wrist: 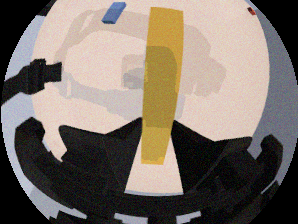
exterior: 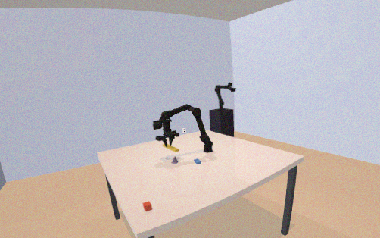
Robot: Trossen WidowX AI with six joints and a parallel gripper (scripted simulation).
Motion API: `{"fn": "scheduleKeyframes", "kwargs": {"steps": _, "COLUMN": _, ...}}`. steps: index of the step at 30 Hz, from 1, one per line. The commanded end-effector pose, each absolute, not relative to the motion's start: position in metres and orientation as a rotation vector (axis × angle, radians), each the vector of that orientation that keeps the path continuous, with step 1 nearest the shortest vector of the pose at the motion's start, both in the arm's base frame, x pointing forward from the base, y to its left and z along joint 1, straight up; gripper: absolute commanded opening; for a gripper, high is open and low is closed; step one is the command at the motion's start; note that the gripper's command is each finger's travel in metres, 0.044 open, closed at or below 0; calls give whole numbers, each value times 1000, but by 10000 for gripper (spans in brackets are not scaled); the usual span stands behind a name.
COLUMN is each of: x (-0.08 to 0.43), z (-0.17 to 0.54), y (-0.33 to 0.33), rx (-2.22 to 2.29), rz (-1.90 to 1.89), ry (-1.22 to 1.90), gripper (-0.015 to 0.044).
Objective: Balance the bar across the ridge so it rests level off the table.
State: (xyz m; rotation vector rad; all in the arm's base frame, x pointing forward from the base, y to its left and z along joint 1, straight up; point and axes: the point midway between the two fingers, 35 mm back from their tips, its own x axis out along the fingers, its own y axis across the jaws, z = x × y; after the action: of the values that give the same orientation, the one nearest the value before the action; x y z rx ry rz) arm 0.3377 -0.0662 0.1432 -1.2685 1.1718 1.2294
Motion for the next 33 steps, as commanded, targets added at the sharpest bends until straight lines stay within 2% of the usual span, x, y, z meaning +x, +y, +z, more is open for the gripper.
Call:
{"fn": "scheduleKeyframes", "kwargs": {"steps": 1, "x": 339, "z": 145, "y": -49, "rx": -1379, "rz": 1335, "ry": 1088, "gripper": 0}}
{"fn": "scheduleKeyframes", "kwargs": {"steps": 16, "x": 356, "z": 146, "y": 5, "rx": -1713, "rz": 1662, "ry": 791, "gripper": 0}}
{"fn": "scheduleKeyframes", "kwargs": {"steps": 33, "x": 362, "z": 129, "y": 10, "rx": -1729, "rz": 1677, "ry": 773, "gripper": 0}}
